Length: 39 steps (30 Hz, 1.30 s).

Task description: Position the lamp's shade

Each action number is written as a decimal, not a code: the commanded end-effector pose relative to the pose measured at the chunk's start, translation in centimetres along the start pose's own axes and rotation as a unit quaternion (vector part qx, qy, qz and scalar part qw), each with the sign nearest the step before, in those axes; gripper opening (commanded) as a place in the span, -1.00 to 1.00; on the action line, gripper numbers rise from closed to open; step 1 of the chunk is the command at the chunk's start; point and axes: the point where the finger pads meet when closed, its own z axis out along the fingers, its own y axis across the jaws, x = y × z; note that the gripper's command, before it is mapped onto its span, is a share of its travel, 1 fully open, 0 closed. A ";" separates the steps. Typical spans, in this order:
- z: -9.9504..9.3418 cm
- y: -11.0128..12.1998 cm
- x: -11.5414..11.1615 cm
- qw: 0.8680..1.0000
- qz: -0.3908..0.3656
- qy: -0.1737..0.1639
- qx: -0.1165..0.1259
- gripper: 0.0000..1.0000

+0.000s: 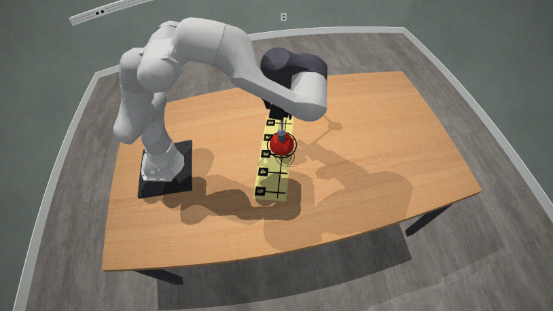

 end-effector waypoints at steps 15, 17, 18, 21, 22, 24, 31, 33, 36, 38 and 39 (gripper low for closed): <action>0.0 0.0 0.0 1.000 0.000 0.000 0.000 -0.80; 0.0 0.0 0.0 1.000 0.000 0.000 0.000 -0.80; 0.0 0.0 0.0 1.000 0.000 0.000 0.000 -0.80; 0.0 0.0 0.0 1.000 0.000 0.000 0.000 -0.80; 0.0 0.0 0.0 1.000 0.000 0.000 0.000 -0.80; -0.1 0.0 0.3 1.000 -0.004 -0.002 0.000 -0.80; -0.4 -0.3 2.1 0.999 -0.034 -0.014 0.000 -0.80; -0.4 -0.4 2.6 0.999 -0.042 -0.018 0.000 -0.80; -0.6 -0.5 3.4 0.998 -0.055 -0.023 0.000 -0.80; -0.7 -0.6 4.0 0.998 -0.063 -0.026 0.000 -0.80; -0.7 -0.6 4.0 0.998 -0.063 -0.026 0.000 -0.80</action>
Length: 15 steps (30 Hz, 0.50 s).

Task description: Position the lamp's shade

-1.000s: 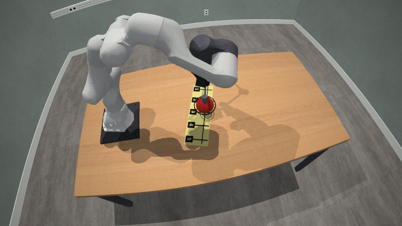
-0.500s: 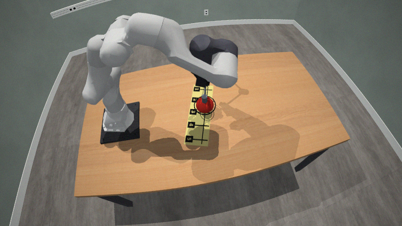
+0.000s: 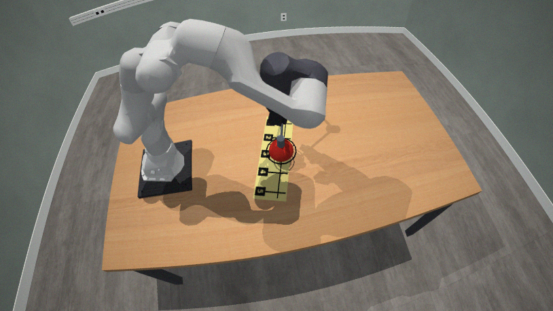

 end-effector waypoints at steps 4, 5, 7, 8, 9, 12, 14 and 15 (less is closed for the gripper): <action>-0.6 -0.5 2.4 0.996 -0.084 -0.035 0.000 -0.80; -0.6 -0.5 2.6 0.996 -0.084 -0.035 0.000 -0.80; -0.7 -0.6 3.1 0.996 -0.084 -0.035 0.000 -0.80; -0.7 -0.6 3.3 0.996 -0.084 -0.035 0.000 -0.80; -0.8 -0.7 3.6 0.996 -0.084 -0.035 0.000 -0.80; -0.9 -0.8 4.3 0.996 -0.084 -0.035 0.000 -0.80; -1.0 -0.9 4.7 0.996 -0.084 -0.035 0.000 -0.80; -1.0 -0.9 5.0 0.996 -0.084 -0.035 0.000 -0.80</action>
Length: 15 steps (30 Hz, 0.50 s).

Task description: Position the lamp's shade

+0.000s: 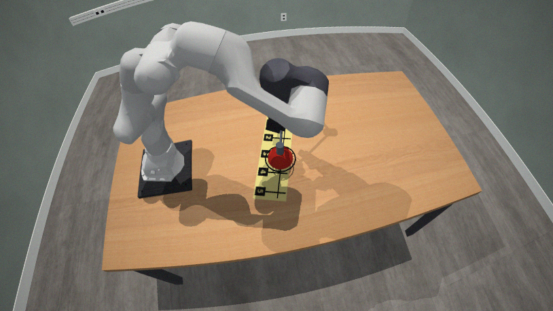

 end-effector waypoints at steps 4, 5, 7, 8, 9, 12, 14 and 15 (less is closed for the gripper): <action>-0.7 -0.6 2.4 0.994 -0.104 -0.043 0.000 -0.80; -0.7 -0.6 2.4 0.994 -0.104 -0.043 0.000 -0.80; -0.7 -0.6 2.3 0.994 -0.103 -0.043 0.000 -0.80; -0.7 -0.6 2.3 0.994 -0.103 -0.043 0.000 -0.80; -0.7 -0.6 2.3 0.994 -0.103 -0.043 0.000 -0.80; -0.7 -0.6 2.3 0.994 -0.103 -0.043 0.000 -0.80; -0.7 -0.6 2.3 0.994 -0.103 -0.043 0.000 -0.80; -0.7 -0.6 2.3 0.994 -0.103 -0.043 0.000 -0.80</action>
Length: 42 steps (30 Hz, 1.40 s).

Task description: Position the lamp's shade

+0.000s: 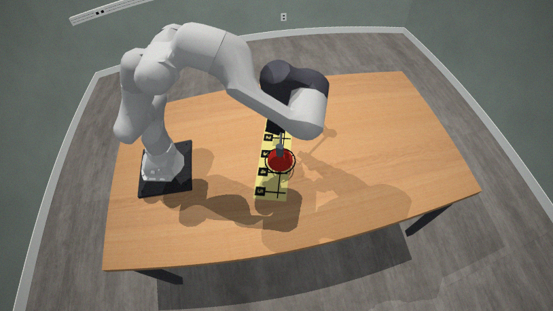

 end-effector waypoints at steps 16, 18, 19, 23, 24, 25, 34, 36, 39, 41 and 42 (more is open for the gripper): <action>-1.0 -0.7 2.3 0.993 -0.106 -0.045 0.001 -0.80; -1.1 -0.7 2.4 0.993 -0.105 -0.044 0.001 -0.80; -1.1 -0.7 2.5 0.993 -0.105 -0.044 0.001 -0.80; -1.1 -0.7 2.5 0.994 -0.103 -0.043 0.001 -0.80; -1.1 -0.7 2.5 0.994 -0.103 -0.043 0.001 -0.80; -1.1 -0.7 2.4 0.994 -0.103 -0.043 0.001 -0.80; -1.0 -0.7 2.2 0.994 -0.103 -0.043 0.001 -0.80; -1.0 -0.7 2.2 0.994 -0.103 -0.043 0.001 -0.80; -1.0 -0.6 2.2 0.994 -0.103 -0.043 0.001 -0.80; -1.0 -0.6 2.2 0.994 -0.103 -0.043 0.001 -0.80; -1.0 -0.6 2.2 0.994 -0.103 -0.043 0.001 -0.80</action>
